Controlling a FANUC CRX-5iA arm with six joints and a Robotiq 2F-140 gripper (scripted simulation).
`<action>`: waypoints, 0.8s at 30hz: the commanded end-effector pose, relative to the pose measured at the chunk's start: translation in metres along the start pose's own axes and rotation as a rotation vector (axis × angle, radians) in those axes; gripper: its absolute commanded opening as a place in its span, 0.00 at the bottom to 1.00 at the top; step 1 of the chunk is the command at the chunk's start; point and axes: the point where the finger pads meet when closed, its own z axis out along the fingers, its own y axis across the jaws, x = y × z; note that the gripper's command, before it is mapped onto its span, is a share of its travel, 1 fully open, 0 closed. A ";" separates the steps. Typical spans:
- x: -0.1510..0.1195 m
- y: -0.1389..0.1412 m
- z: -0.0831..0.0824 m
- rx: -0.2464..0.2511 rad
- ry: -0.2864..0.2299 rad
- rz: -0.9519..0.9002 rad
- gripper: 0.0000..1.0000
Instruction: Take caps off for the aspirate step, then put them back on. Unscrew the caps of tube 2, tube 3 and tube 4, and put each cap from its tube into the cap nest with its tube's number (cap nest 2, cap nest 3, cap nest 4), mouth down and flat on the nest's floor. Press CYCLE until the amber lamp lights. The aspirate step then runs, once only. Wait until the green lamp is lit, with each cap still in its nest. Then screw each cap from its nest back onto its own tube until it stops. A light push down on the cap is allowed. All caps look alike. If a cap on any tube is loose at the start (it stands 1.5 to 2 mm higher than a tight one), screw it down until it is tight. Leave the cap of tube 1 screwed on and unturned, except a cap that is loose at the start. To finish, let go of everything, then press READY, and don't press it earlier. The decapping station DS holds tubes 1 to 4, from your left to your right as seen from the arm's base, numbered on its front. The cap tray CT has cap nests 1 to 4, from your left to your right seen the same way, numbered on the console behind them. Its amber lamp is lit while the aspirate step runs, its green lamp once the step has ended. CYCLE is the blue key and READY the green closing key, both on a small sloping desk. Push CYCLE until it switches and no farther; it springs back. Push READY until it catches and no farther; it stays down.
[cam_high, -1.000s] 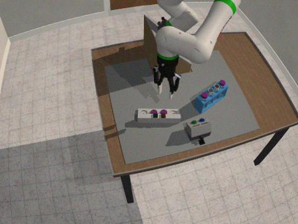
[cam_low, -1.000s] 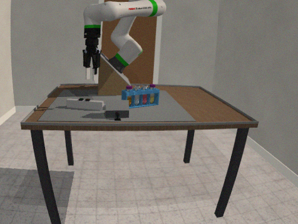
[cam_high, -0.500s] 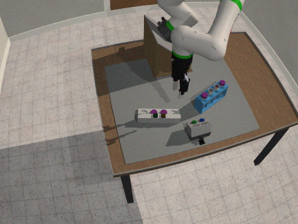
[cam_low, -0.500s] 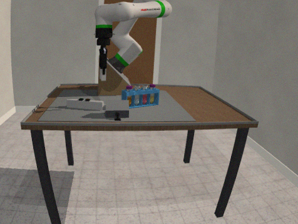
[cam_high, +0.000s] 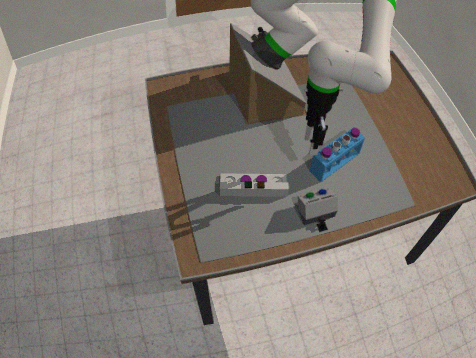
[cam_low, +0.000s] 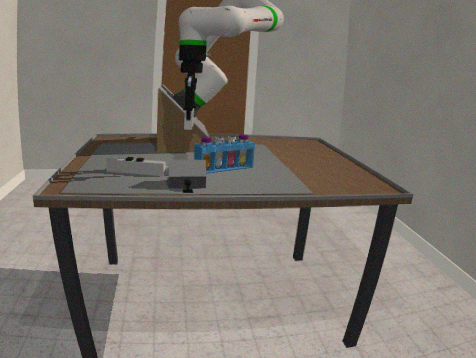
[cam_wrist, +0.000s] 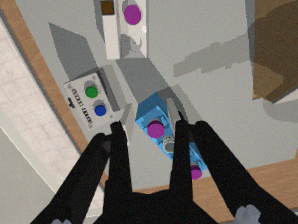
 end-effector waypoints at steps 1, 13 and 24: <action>-0.028 0.001 0.000 0.001 0.001 0.001 0.35; -0.064 0.002 0.003 0.001 0.001 0.001 0.35; -0.064 0.002 0.035 0.001 0.001 0.001 0.35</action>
